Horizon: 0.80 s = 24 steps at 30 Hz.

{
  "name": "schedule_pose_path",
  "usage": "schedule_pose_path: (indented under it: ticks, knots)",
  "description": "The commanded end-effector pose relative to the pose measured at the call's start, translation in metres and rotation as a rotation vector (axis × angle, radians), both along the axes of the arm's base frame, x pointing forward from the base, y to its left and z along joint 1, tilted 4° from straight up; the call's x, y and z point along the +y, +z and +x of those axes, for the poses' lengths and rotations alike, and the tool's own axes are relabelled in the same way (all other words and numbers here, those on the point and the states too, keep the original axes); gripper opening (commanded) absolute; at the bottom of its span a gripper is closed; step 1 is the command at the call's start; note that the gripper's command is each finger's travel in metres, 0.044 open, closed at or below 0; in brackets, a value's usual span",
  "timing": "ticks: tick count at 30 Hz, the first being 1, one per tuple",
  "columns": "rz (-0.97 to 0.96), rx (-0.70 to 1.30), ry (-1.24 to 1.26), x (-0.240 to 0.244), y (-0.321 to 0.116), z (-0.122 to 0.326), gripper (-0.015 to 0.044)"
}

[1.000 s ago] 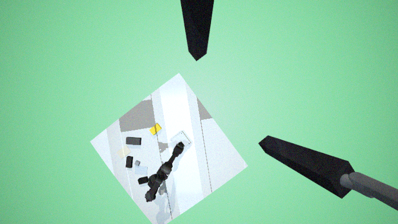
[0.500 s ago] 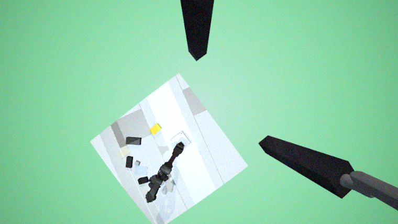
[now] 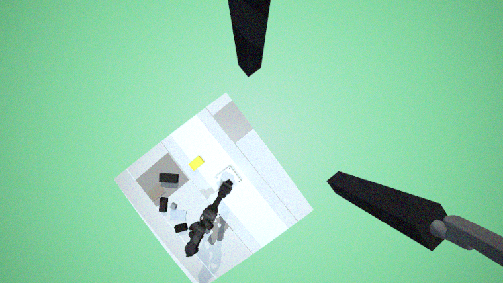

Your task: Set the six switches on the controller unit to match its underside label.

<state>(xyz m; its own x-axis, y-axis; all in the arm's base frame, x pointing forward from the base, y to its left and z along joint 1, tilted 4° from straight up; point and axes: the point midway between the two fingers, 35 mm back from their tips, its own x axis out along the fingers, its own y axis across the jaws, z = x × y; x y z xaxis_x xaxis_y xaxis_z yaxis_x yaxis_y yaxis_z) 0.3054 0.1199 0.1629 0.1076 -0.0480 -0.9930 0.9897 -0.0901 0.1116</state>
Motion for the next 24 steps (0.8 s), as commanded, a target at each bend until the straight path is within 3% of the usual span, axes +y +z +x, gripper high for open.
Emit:
schedule_pose_path:
  ticks: [1, 24]
  knots:
    - [0.015, 0.006, -0.002, 0.005, -0.004, 0.001, 0.0338]
    - [0.063, 0.001, 0.003, 0.021, -0.009, 0.003, 0.0338]
